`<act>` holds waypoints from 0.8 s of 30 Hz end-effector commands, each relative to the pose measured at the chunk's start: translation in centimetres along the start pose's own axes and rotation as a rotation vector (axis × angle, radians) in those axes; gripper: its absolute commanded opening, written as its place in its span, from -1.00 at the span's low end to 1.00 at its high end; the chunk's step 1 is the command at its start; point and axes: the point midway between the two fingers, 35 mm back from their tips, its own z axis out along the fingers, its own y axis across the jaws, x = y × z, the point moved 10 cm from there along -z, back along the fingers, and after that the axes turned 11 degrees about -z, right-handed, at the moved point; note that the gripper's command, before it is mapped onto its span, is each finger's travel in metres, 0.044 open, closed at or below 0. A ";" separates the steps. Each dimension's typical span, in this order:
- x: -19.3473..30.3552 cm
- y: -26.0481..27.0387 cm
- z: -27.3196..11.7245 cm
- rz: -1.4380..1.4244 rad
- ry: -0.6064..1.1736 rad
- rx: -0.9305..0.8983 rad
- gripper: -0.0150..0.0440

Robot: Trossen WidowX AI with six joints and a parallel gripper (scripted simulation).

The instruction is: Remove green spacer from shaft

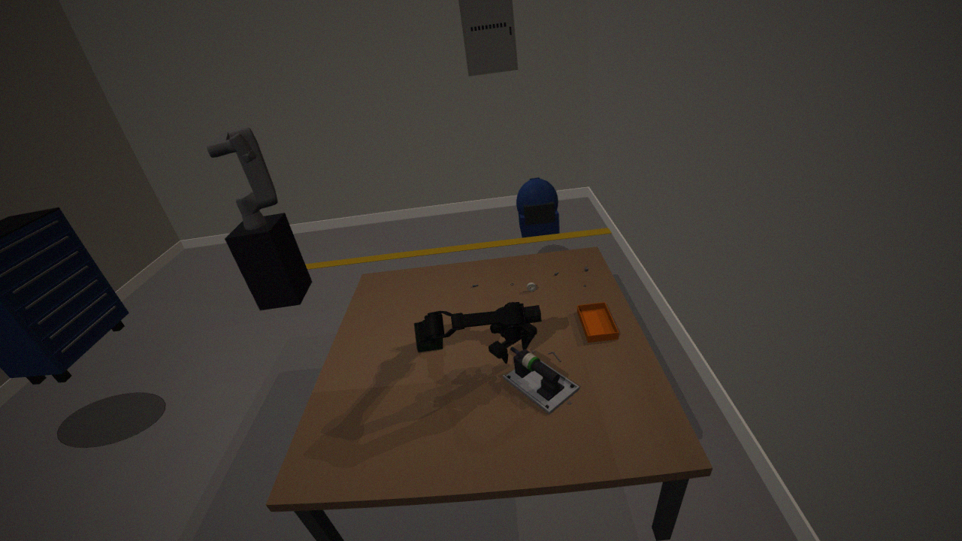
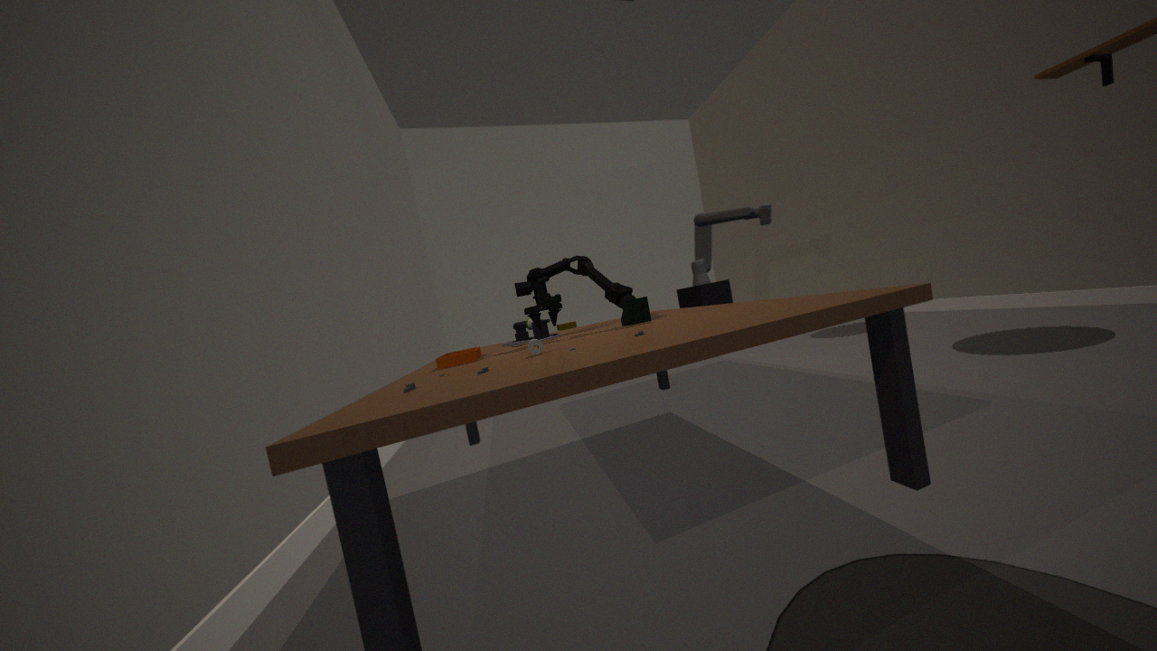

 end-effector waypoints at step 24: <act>0.0 0.0 0.3 -0.001 0.000 -0.001 -0.47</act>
